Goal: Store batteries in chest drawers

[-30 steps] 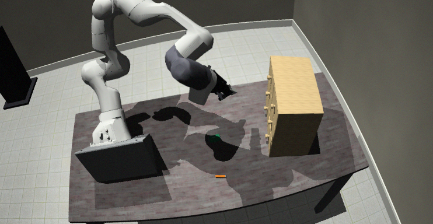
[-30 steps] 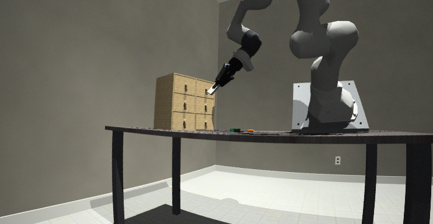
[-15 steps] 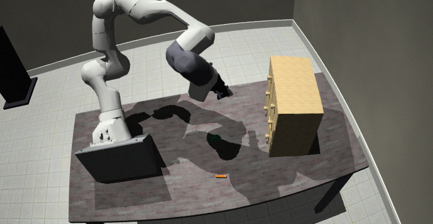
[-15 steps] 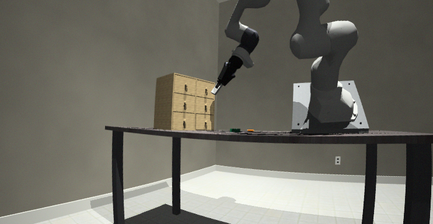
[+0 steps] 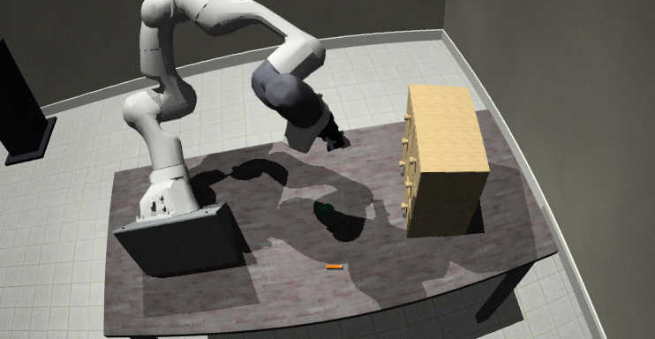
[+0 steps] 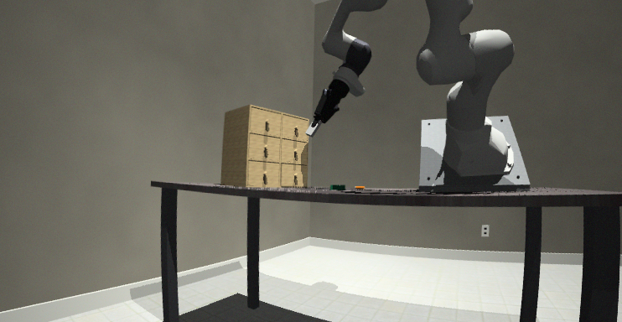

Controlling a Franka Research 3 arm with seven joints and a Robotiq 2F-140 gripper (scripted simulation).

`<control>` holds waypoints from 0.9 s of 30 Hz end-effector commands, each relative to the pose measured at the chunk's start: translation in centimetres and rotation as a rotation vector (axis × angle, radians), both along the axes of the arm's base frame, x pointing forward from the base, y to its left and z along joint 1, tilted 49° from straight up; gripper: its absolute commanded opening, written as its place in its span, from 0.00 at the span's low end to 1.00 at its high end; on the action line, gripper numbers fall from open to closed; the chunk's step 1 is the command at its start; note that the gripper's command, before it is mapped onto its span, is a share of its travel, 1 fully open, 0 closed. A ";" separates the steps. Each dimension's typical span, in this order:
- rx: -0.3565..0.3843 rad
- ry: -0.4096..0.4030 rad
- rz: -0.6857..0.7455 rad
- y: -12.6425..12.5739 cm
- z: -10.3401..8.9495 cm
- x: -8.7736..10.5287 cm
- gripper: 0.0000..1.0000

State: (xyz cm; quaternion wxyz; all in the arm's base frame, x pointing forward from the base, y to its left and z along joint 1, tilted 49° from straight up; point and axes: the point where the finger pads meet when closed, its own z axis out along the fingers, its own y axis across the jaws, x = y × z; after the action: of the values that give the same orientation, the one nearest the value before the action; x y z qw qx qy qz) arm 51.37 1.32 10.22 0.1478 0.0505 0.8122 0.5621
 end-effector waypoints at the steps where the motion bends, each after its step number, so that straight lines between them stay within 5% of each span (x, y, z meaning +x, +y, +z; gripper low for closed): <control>1: -0.018 0.072 0.032 -0.6 -0.1 -0.9 0.00; 22: -0.018 0.072 0.032 -0.6 -0.1 -0.9 0.00; 25: -0.111 0.207 0.113 -2.9 -1.1 -3.4 0.00; 27: -0.111 0.207 0.113 -2.9 -1.1 -3.4 0.00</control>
State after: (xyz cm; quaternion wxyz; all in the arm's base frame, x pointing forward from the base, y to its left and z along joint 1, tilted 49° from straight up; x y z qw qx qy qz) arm 49.18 -0.98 9.35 0.0800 0.0321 0.8464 0.5256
